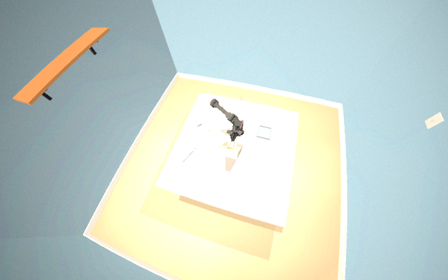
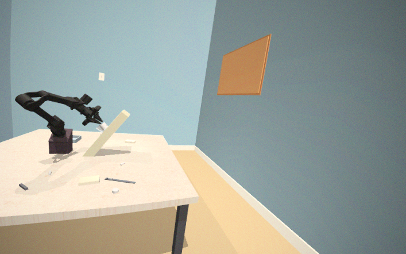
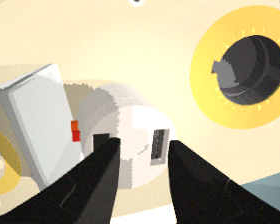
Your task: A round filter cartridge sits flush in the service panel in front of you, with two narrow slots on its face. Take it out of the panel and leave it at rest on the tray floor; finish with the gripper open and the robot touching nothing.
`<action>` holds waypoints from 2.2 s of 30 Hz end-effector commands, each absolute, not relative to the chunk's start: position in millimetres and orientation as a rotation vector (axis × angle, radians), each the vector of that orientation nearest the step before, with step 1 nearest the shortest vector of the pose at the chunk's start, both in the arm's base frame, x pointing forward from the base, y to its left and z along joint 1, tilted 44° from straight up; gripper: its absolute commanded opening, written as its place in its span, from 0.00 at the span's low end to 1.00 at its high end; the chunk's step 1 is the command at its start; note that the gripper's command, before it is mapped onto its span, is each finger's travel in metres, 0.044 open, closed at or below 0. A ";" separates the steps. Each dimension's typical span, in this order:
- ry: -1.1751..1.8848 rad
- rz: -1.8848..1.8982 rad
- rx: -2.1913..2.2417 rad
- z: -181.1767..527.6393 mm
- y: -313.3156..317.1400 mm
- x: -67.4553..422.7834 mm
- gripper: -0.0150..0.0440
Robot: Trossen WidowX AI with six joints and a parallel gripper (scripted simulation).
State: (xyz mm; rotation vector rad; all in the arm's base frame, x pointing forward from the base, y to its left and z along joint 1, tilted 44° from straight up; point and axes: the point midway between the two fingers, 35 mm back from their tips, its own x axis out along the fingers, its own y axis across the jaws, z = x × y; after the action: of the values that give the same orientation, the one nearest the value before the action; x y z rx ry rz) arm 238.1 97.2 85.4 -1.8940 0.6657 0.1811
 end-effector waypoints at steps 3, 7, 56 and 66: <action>0.664 0.179 -1.893 84.8 96.4 237.6 0.44; 0.662 0.176 -1.892 86.6 97.4 238.6 0.44; 0.977 -0.363 -0.711 103.8 98.0 232.5 0.77; 0.978 -0.361 -0.710 97.8 93.6 237.6 0.77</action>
State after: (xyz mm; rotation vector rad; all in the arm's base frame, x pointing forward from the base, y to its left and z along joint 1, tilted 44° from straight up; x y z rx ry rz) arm 236.8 98.4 103.2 -0.7147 0.9668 -0.3548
